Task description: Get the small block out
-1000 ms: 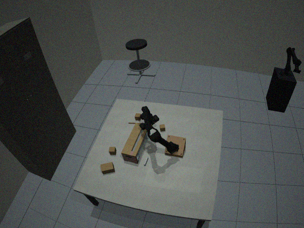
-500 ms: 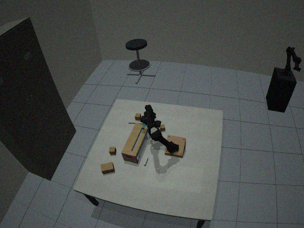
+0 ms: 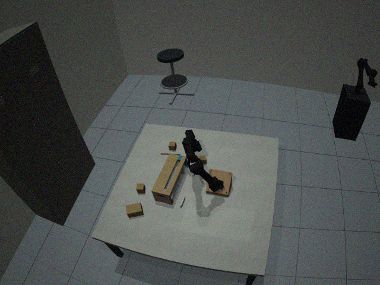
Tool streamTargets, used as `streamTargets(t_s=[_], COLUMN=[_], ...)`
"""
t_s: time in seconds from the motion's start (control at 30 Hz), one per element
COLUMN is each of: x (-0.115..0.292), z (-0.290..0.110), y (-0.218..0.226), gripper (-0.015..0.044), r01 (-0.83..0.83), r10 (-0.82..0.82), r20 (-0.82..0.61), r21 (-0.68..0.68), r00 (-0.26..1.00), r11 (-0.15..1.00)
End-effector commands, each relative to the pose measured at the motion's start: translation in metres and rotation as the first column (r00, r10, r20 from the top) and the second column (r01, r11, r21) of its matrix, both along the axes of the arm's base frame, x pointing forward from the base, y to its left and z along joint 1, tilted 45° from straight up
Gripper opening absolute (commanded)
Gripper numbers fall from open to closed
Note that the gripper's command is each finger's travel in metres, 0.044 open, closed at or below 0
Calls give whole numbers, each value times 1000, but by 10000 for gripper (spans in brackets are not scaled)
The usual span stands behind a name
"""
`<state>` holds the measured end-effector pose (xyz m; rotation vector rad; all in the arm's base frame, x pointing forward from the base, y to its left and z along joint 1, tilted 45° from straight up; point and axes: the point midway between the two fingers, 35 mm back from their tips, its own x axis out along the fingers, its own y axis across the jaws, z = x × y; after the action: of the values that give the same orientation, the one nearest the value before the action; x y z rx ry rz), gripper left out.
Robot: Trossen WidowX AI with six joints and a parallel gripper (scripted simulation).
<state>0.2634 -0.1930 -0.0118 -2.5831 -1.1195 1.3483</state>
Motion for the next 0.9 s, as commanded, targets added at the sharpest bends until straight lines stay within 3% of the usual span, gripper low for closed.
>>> streamTargets(t_s=[0.0,0.53,0.77,0.87], x=[-7,-7,-7,-8], z=[-6,-8,-66,-71], y=[-2,-1,60,67], gripper=[285,285,285,285], r01=[541,541,541,540], r10=[-417,-417,-417,-416], r20=[-431,-431,-431,-431], r21=[217,216,218,219], r00=[800,800,800,801], r11=[813,813,812,812])
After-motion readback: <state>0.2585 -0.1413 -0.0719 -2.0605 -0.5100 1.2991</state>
